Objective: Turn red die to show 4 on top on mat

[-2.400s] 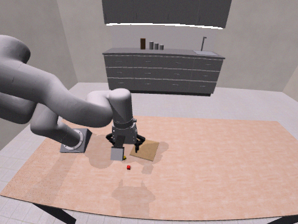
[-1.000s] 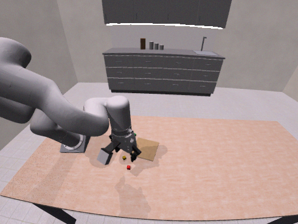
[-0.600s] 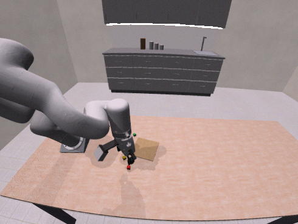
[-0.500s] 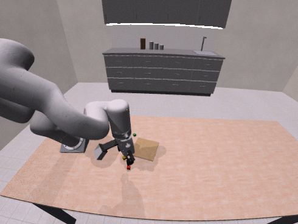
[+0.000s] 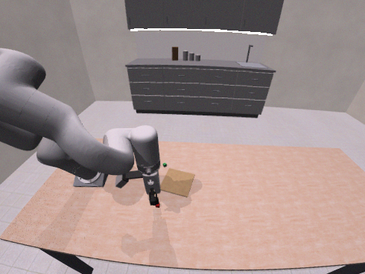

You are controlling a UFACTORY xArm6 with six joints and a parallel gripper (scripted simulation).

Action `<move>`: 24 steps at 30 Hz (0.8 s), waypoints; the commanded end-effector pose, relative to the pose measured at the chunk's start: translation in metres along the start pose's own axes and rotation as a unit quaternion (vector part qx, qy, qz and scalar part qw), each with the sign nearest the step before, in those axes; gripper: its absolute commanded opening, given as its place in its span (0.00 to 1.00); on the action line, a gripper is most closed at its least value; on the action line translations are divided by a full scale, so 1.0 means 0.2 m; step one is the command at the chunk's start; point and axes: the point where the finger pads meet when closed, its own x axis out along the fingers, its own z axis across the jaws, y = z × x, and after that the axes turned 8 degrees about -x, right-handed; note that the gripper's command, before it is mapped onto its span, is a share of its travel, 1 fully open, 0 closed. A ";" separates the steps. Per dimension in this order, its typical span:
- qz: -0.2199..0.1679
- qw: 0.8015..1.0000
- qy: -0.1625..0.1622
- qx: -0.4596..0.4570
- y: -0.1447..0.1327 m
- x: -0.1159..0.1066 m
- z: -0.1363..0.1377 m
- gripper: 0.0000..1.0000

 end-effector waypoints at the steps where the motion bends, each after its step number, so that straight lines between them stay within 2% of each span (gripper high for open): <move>1: -0.002 0.996 0.007 0.086 0.00 0.02 0.00 1.00; 9: -0.002 0.992 0.006 0.128 0.00 0.04 0.00 1.00; 10: -0.002 0.992 0.006 0.128 0.00 0.04 0.00 0.31; 24: -0.002 0.992 0.006 0.128 0.00 0.04 0.00 0.31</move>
